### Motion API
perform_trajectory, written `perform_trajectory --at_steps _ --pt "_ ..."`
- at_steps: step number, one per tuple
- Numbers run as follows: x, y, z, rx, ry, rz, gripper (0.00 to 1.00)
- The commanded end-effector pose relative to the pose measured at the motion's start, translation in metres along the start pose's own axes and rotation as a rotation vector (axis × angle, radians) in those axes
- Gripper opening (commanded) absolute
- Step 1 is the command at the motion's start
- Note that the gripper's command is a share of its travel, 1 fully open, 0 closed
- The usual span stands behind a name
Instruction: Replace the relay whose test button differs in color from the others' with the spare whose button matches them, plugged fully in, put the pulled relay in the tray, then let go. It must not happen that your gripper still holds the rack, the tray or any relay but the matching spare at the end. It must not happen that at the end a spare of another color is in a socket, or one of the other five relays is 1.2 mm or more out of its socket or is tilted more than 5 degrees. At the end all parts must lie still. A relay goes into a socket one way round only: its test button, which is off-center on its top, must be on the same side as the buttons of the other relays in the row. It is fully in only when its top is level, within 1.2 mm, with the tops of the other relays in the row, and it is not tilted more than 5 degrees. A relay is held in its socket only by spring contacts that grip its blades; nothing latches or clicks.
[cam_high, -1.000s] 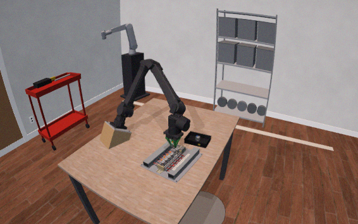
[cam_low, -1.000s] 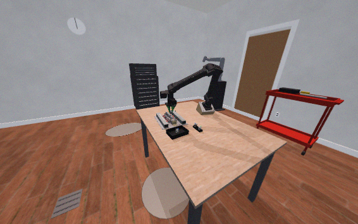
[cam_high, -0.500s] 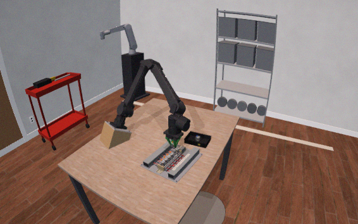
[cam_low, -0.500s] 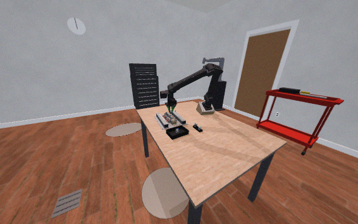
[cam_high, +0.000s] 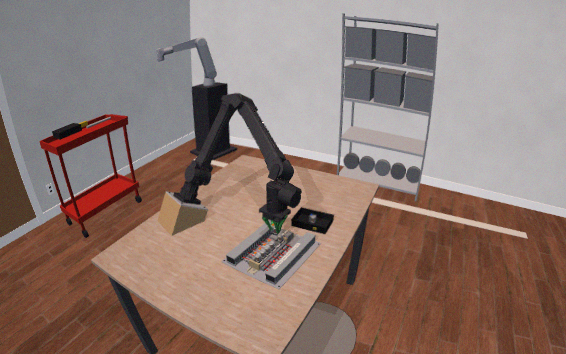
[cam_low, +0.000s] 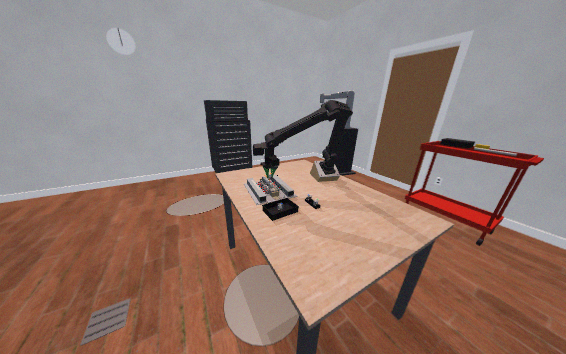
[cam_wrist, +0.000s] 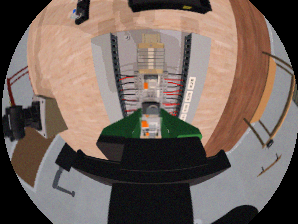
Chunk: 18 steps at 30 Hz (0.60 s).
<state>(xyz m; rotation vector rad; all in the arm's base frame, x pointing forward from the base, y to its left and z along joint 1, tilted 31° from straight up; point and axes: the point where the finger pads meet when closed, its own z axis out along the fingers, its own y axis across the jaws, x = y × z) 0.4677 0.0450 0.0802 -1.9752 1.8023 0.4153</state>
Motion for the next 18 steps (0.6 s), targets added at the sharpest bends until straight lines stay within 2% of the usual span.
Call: perform_trajectory --at_steps 1,18 --pt "-0.006 -0.006 0.004 0.009 -0.003 -0.008 0.00" --pt "-0.004 -0.005 0.015 0.002 -0.004 -0.004 0.00"
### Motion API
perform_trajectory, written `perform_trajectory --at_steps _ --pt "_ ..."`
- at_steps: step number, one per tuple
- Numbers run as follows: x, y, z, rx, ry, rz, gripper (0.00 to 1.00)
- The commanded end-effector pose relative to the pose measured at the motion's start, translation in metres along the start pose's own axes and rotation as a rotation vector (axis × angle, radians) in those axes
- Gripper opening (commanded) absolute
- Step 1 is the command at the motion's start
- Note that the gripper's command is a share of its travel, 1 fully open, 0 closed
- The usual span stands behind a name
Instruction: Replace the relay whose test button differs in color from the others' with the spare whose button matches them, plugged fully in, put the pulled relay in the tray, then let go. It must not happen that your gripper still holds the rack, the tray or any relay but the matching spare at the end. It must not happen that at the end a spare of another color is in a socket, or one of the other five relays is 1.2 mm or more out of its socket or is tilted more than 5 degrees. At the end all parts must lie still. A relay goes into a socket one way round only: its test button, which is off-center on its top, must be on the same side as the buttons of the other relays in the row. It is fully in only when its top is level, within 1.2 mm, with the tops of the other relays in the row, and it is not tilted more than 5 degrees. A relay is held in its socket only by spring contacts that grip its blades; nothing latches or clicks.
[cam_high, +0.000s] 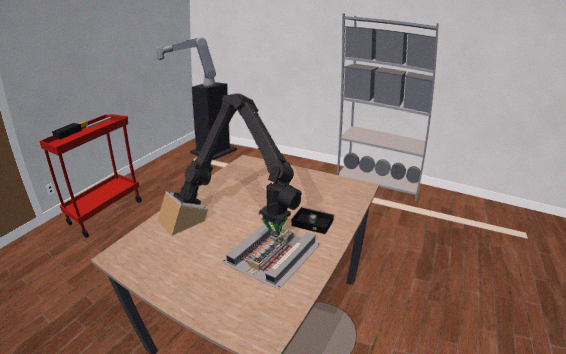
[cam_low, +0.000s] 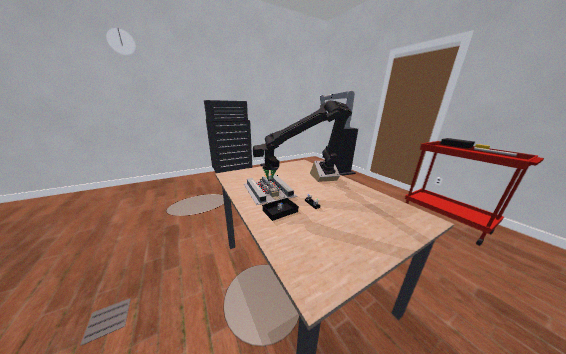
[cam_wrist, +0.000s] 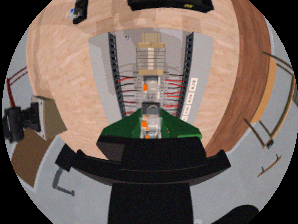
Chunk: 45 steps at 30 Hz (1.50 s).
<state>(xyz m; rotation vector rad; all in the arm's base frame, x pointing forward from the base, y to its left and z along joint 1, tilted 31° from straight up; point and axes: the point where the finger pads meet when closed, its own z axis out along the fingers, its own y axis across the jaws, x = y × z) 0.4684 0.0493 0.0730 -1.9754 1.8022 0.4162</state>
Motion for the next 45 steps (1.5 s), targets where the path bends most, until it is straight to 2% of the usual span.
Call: perform_trajectory --at_steps 1,45 --pt "-0.004 -0.004 0.008 0.002 -0.004 -0.003 0.00" --pt "-0.004 -0.005 0.035 0.001 -0.002 -0.003 0.00"
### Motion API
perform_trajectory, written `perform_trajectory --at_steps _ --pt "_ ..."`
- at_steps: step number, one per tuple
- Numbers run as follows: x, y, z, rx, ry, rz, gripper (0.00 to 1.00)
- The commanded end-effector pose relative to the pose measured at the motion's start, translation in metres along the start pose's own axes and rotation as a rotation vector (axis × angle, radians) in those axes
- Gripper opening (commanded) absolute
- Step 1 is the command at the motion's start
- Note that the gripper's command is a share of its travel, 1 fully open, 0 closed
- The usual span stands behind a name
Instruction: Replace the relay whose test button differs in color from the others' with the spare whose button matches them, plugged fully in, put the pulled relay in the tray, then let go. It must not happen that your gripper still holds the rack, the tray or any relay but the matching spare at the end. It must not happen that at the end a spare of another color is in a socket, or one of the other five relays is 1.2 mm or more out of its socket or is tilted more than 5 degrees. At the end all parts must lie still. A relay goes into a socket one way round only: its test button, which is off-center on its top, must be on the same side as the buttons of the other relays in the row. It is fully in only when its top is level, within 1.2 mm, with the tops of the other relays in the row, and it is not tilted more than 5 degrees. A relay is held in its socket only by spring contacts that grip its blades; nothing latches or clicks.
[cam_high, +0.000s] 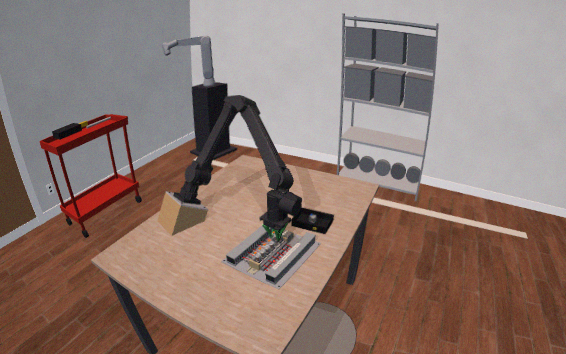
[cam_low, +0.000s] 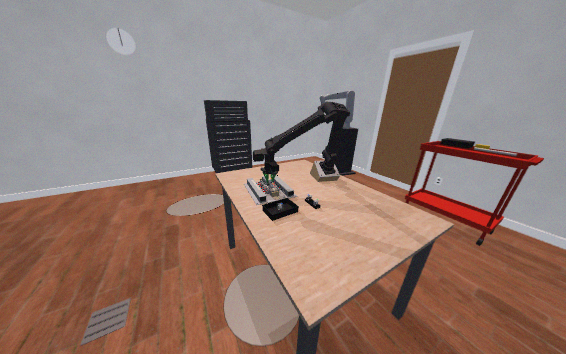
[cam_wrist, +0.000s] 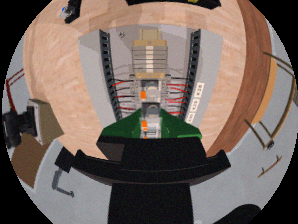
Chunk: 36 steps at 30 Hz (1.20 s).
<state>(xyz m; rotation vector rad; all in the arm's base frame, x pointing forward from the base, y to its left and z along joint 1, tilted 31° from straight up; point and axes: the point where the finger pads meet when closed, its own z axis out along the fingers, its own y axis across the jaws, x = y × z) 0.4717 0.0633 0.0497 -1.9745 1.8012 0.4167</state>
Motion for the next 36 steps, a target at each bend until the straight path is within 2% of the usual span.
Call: perform_trajectory --at_steps 1,36 --pt "-0.0038 -0.0035 0.0082 0.000 -0.001 -0.003 0.00" --pt "-0.0044 -0.0066 0.0119 0.005 0.000 -0.007 0.00"
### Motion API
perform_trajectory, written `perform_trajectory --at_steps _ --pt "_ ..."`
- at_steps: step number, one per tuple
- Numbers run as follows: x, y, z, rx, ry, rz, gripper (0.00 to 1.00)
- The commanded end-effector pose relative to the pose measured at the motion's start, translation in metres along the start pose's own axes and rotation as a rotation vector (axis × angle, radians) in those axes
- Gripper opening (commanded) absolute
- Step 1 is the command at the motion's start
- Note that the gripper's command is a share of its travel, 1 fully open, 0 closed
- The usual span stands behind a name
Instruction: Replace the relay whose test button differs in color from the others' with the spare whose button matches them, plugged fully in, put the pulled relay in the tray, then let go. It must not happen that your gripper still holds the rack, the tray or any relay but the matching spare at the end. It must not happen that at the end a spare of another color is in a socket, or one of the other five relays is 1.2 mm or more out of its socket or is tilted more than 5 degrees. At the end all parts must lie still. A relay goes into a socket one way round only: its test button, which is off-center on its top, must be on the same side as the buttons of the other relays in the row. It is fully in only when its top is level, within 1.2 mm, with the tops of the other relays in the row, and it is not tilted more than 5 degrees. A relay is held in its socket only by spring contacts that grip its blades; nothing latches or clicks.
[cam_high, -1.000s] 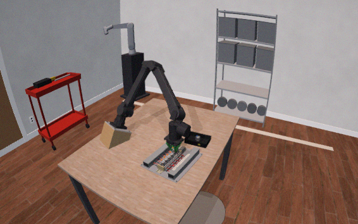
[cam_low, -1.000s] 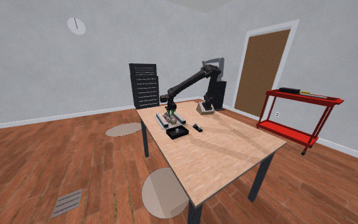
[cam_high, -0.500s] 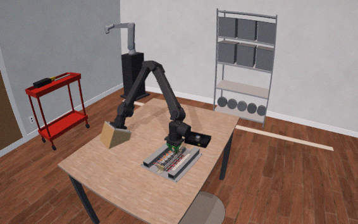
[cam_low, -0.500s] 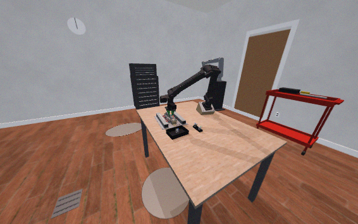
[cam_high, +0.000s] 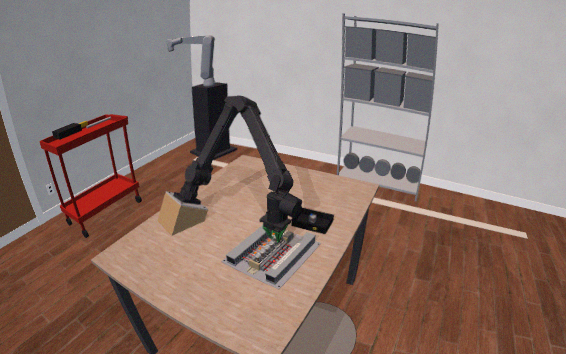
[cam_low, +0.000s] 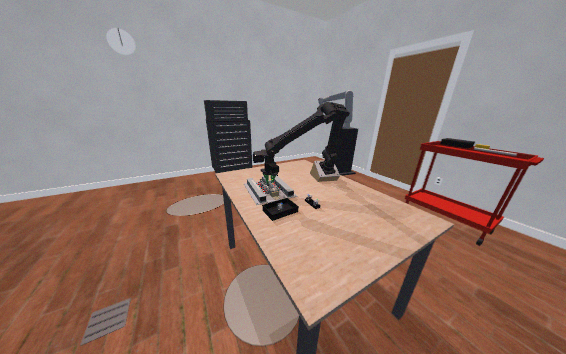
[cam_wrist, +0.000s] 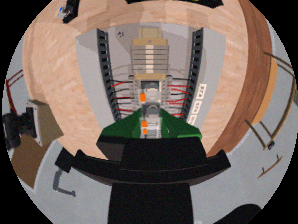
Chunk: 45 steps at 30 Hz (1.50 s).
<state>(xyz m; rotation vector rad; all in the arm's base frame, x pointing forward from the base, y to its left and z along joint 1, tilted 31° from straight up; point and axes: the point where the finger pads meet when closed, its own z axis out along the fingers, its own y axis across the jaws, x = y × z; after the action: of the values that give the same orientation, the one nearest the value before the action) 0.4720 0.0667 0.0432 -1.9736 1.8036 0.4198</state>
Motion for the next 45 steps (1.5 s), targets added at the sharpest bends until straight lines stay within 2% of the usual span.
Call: perform_trajectory --at_steps 1,36,45 --pt "-0.0047 -0.0068 0.0046 0.007 0.001 -0.009 0.00" --pt "-0.0056 -0.0098 0.0024 0.014 0.001 -0.013 0.00" --pt "-0.0037 -0.0031 0.0081 0.003 0.000 -0.006 0.00"
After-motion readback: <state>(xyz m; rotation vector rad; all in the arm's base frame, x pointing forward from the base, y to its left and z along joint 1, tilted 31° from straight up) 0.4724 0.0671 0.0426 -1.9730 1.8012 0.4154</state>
